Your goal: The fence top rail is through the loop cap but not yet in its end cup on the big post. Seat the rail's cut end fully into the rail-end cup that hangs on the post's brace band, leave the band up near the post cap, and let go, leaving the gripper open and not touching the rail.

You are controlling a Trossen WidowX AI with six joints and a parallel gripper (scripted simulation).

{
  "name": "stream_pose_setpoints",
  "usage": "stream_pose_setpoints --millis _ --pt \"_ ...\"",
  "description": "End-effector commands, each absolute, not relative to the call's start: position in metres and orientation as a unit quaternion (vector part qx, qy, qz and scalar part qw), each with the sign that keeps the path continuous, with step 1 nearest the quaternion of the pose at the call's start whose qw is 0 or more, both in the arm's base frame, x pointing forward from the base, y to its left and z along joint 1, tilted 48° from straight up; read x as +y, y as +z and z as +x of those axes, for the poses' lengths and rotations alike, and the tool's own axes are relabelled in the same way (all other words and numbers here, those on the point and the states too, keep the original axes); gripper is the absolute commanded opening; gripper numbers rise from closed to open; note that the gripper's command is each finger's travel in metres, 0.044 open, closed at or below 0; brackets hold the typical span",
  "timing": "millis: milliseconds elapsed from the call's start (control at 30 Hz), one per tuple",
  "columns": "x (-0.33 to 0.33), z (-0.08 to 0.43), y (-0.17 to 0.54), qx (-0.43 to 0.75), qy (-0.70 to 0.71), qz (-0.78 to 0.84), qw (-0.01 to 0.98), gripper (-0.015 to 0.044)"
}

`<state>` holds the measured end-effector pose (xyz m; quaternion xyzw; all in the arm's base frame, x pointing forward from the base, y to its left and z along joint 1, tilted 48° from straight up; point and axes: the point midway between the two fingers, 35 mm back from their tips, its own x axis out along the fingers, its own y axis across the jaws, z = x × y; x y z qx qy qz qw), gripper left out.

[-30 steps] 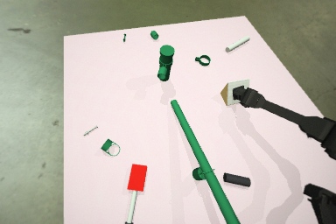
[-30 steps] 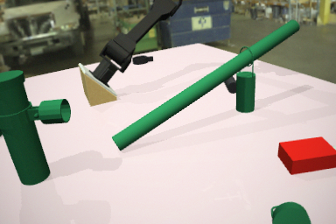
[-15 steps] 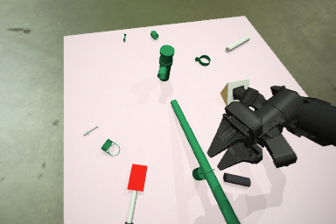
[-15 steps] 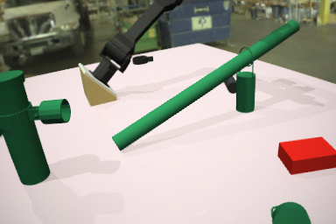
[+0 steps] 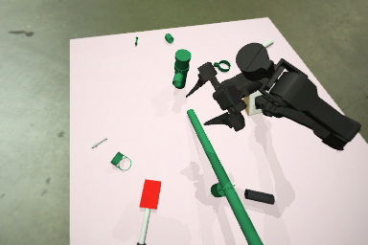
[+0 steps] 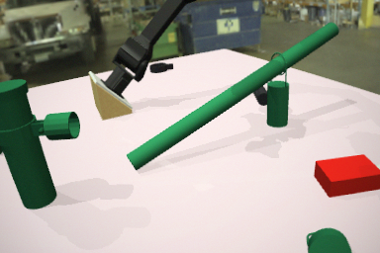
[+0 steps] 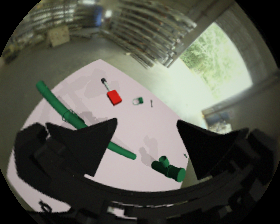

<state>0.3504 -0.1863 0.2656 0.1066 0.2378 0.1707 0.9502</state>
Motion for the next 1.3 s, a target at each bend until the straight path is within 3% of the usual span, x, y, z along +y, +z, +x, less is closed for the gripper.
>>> stream_pose_setpoints --millis 0,133,467,700,867,1267 --pt "-0.184 0.318 0.197 0.355 0.182 0.257 0.880 0.0440" --pt "-0.174 0.295 0.174 0.406 0.197 0.344 0.823 0.0440" --pt "-0.175 0.295 0.171 0.408 0.199 0.340 0.823 0.0440" --pt "-0.220 0.311 0.108 0.397 0.261 0.076 0.877 0.0440" --pt "-0.260 0.323 0.051 0.377 0.316 -0.164 0.855 0.0440" --pt "-0.255 0.326 0.042 0.376 0.318 -0.173 0.853 0.0440"
